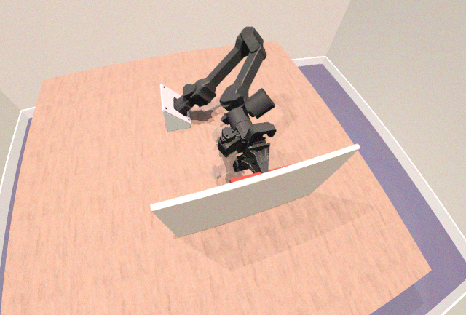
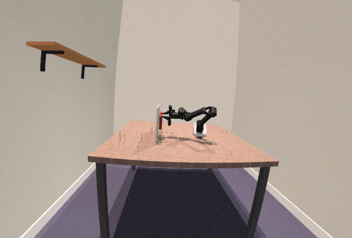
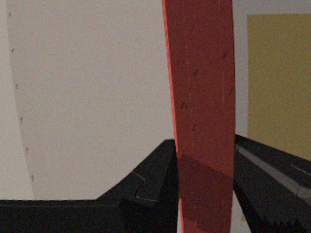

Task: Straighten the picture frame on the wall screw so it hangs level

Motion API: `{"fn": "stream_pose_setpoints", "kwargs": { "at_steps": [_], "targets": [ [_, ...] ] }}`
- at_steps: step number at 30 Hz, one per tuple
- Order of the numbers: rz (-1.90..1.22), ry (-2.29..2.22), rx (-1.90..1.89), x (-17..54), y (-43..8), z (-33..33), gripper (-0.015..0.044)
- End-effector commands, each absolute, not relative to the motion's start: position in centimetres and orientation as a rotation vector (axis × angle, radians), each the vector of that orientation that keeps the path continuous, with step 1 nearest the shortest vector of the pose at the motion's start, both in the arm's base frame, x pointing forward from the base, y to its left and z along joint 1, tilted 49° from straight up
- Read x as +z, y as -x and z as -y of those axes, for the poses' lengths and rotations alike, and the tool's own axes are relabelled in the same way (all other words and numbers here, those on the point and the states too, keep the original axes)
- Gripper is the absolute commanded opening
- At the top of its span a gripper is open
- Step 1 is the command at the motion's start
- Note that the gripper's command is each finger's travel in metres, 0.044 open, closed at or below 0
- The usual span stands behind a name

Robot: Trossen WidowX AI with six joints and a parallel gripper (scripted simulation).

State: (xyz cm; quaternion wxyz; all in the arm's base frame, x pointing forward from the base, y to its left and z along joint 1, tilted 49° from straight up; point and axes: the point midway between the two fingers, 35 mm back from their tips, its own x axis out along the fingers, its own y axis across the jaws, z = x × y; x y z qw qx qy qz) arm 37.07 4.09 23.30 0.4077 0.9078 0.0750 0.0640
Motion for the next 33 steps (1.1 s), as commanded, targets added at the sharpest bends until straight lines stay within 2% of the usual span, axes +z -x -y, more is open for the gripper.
{"fn": "stream_pose_setpoints", "kwargs": {
  "at_steps": [1,33],
  "targets": [
    [-0.173,-2.286,0.169,23.56,-37.12,-3.84,0.0],
    [-0.173,-2.285,0.169,23.13,-37.24,-3.37,0.0]
  ]
}}
